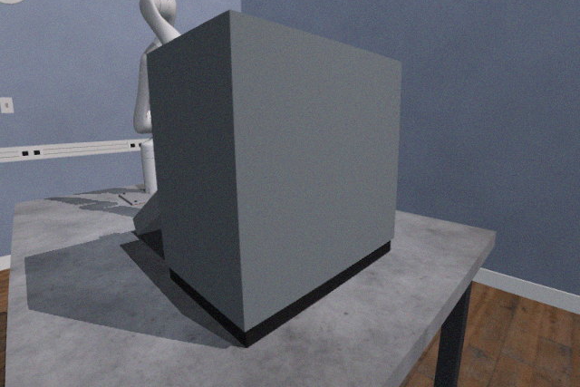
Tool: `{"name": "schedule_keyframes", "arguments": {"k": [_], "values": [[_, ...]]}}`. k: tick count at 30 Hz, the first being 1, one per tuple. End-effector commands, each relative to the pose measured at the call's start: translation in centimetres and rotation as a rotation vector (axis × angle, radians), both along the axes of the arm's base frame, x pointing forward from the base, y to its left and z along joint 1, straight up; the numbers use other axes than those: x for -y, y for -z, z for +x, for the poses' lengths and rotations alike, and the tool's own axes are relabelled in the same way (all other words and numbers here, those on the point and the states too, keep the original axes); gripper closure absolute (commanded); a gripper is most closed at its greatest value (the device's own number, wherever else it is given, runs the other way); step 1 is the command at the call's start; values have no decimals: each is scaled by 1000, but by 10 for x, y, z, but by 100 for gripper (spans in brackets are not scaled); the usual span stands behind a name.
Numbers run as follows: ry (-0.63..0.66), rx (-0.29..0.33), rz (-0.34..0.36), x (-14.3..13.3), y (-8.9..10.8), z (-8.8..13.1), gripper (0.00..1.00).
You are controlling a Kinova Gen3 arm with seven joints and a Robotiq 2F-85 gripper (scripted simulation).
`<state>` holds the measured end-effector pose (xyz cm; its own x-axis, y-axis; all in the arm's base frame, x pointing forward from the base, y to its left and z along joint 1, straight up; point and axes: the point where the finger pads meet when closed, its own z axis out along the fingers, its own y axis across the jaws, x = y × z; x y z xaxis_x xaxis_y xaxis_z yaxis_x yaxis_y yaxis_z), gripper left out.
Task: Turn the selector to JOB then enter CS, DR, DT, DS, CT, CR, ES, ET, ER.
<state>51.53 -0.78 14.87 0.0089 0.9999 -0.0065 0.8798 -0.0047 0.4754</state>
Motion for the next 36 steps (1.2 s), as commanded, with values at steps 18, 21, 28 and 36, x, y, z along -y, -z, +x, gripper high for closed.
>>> {"name": "schedule_keyframes", "arguments": {"k": [18,21,28,36], "values": [[2,3,0,1,16,10,90],[2,3,0,1,16,10,90],[2,3,0,1,16,10,90],[2,3,0,1,16,10,90]]}}
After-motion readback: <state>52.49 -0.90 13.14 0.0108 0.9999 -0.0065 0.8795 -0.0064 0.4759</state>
